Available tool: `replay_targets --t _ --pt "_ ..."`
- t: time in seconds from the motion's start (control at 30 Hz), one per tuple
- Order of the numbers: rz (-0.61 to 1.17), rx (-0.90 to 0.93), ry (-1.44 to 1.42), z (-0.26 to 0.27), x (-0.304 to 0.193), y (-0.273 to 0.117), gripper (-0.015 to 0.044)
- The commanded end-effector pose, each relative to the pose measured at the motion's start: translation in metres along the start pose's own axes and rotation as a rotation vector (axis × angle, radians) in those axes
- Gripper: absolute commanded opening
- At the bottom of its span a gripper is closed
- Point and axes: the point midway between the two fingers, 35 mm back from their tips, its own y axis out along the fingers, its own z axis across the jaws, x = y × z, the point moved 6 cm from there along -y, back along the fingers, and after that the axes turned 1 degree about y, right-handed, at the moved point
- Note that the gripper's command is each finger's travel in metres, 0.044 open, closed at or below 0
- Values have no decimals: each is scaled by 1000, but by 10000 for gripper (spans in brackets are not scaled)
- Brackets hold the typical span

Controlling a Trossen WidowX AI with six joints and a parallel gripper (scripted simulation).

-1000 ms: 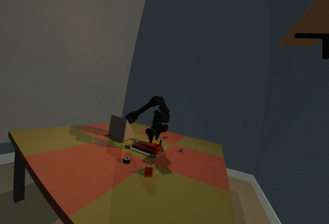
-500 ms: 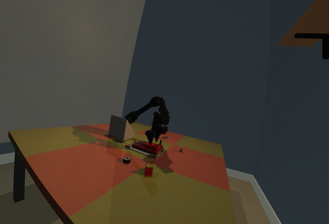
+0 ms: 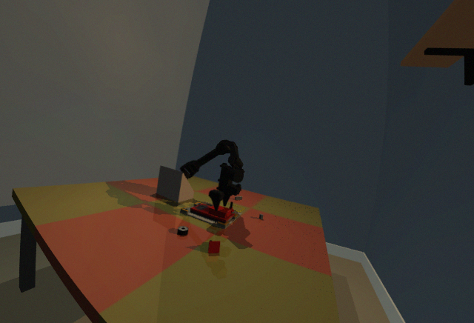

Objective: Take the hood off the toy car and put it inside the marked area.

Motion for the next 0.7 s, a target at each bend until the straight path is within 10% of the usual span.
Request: replay_targets --t 0.0,0.67 --pt "-2 4 5 0 0 3 440" --pt "-2 4 5 0 0 13 440"
